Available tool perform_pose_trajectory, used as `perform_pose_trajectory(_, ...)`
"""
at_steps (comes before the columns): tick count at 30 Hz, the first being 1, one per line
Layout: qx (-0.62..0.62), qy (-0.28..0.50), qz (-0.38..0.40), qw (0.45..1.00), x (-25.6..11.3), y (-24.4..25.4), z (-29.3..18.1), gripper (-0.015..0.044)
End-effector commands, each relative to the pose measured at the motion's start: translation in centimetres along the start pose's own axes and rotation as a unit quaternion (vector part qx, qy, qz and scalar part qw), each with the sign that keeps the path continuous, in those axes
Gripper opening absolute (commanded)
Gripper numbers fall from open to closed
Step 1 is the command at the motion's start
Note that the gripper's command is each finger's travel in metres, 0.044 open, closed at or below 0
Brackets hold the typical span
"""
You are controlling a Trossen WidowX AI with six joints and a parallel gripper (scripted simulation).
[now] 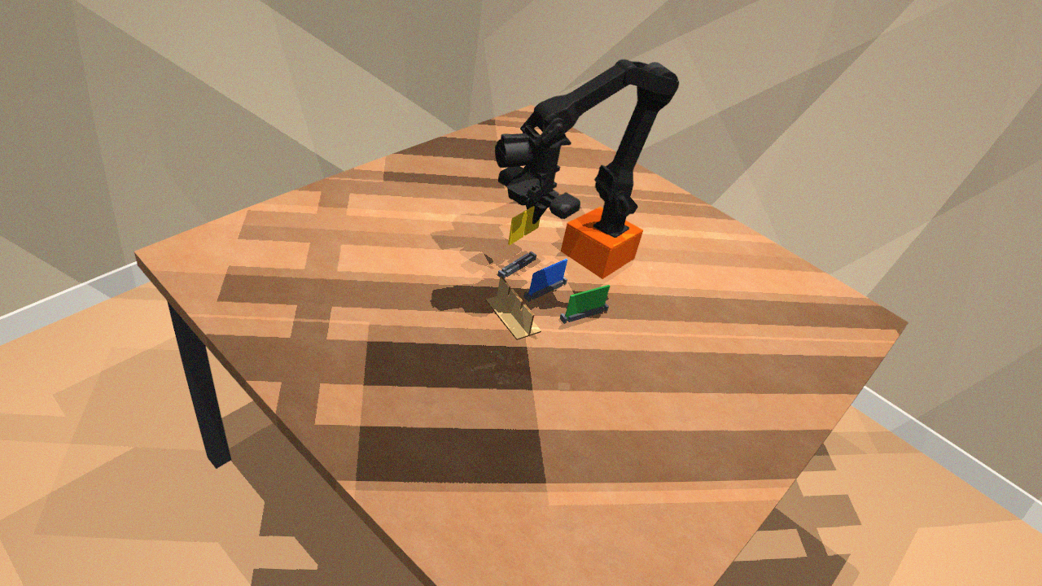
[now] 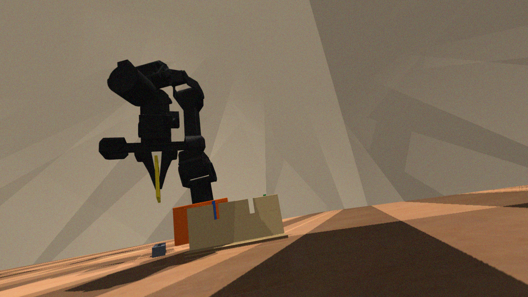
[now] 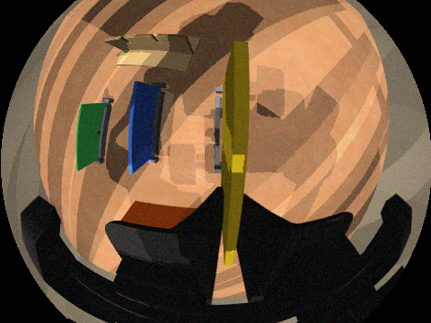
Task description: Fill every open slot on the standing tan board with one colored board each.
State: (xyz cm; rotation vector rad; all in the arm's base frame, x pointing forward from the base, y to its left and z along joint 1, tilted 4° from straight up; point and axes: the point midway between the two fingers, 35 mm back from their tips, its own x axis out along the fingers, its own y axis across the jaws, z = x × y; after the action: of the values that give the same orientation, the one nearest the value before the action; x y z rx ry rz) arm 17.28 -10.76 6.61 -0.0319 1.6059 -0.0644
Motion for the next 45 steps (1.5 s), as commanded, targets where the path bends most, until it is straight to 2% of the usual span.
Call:
perform_pose_trajectory(1,0.007,-0.006,-0.002,1.0,-0.5,0.1,0.6,0.0)
perform_pose_trajectory(45,0.115,-0.012,0.004,0.993,-1.0,5.3,9.6,0.0)
